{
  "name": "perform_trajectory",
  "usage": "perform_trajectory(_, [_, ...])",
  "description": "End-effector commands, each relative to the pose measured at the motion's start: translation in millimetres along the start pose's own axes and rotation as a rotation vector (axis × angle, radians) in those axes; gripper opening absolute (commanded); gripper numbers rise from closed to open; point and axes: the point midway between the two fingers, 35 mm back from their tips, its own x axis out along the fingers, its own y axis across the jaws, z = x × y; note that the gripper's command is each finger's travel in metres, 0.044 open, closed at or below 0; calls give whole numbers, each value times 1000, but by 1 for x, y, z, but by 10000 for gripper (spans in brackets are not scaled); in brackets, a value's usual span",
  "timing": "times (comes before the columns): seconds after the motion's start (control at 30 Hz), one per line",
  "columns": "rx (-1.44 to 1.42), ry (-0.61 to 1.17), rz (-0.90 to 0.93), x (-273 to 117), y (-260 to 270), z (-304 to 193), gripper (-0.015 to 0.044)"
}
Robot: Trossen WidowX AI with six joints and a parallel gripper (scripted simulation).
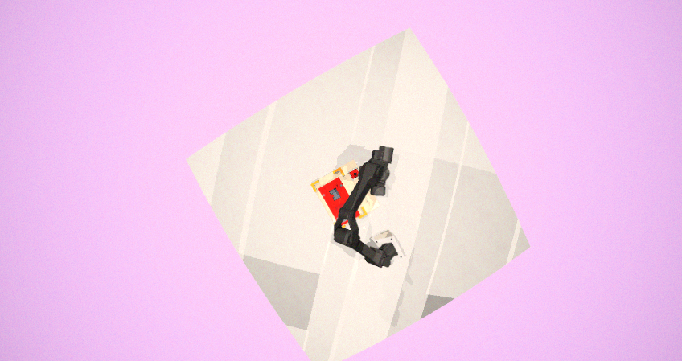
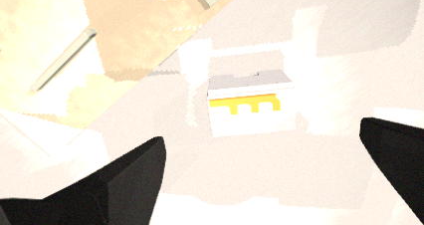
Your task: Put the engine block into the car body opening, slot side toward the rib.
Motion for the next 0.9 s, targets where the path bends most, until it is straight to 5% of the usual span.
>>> perform_trajectory(0.0, [7, -8, -3, 13, 0, -1, 440])
perform_trajectory(0.87, [8, -9, -2, 48, 0, 0, 440])
